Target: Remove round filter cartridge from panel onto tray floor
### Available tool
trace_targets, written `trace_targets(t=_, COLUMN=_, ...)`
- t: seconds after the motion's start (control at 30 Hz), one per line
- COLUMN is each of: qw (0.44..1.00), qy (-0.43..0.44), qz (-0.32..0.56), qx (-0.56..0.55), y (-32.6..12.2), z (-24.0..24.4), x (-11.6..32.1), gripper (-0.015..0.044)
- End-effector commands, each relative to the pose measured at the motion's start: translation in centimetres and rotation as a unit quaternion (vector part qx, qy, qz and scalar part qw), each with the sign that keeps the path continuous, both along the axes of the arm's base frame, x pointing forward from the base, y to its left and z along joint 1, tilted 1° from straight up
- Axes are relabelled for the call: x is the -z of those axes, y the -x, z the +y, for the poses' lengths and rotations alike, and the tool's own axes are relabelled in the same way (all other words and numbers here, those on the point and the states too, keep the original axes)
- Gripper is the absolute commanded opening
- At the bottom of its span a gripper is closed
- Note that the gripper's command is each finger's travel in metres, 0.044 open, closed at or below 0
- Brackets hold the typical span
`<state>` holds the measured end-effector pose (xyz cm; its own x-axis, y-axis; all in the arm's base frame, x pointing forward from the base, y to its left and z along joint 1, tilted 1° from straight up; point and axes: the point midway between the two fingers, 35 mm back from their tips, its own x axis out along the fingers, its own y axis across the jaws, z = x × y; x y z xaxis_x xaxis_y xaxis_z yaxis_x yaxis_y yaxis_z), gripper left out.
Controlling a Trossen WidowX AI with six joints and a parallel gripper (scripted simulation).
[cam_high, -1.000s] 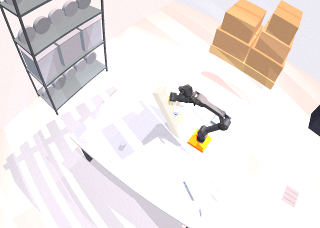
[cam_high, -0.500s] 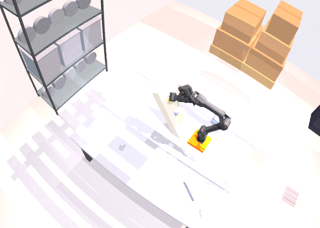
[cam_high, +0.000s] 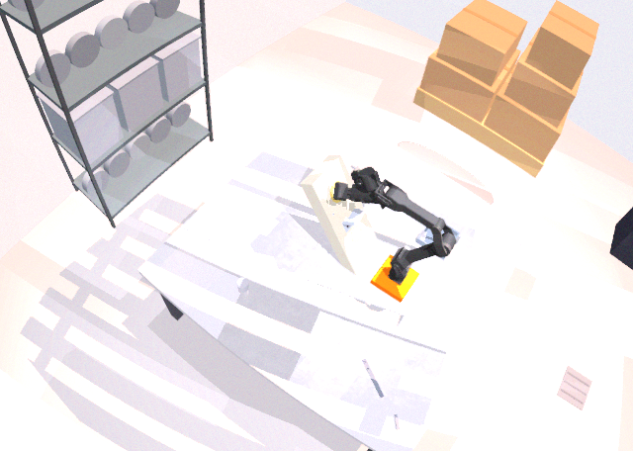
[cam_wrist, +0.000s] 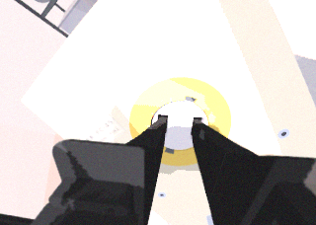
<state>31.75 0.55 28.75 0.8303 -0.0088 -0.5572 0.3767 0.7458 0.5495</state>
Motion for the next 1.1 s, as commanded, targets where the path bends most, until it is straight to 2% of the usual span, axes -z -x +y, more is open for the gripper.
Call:
trace_targets(t=0.0, qw=1.0, qy=-0.001, qz=0.002, qx=-0.002, y=-0.32, z=0.07, x=0.23, gripper=0.0107)
trace_targets(t=0.8, qw=1.0, qy=-0.001, qz=0.001, qx=-0.002, y=-0.93, z=0.07, x=0.64, gripper=0.0107)
trace_targets(t=1.07, qw=1.0, qy=0.0, qz=-0.001, qx=0.0, y=-0.38, z=0.0, x=0.29, gripper=0.0054)
